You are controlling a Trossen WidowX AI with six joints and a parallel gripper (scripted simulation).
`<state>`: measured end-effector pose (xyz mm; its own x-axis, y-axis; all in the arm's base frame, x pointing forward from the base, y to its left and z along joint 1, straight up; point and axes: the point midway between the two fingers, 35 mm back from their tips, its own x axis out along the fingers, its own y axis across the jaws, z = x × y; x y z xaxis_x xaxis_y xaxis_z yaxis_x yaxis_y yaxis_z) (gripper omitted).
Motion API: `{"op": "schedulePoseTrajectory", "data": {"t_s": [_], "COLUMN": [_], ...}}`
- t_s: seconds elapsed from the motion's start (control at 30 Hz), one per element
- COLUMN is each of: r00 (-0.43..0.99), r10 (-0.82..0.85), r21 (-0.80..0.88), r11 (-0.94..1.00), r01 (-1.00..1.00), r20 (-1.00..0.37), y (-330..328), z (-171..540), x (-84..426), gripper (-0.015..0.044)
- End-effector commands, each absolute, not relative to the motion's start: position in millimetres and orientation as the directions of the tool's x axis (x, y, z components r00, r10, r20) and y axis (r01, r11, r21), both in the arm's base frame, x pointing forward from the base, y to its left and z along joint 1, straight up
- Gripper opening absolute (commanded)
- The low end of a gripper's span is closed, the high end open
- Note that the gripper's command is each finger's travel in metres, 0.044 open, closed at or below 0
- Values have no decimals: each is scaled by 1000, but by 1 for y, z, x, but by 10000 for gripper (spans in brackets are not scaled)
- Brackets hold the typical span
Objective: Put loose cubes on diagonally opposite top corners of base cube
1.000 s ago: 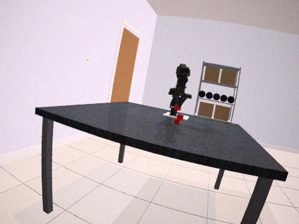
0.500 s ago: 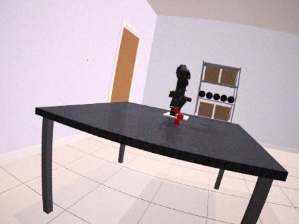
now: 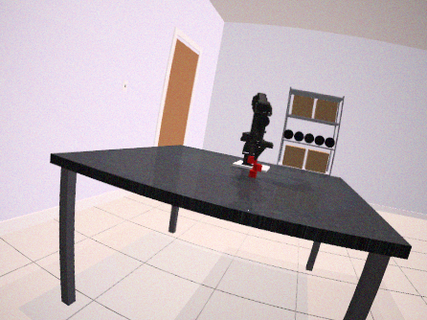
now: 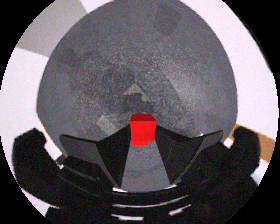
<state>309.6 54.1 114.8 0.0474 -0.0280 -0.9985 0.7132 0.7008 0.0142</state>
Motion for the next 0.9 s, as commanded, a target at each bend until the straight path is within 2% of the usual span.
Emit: {"op": "schedulePoseTrajectory", "data": {"t_s": [0.0,0.87], "r00": [45,30], "r10": [-34,8], "r21": [8,27], "r11": [705,667], "r01": [709,745], "r20": [-998,-1000], "y": [53,52], "z": [113,84], "x": [309,312], "gripper": [105,105]}}
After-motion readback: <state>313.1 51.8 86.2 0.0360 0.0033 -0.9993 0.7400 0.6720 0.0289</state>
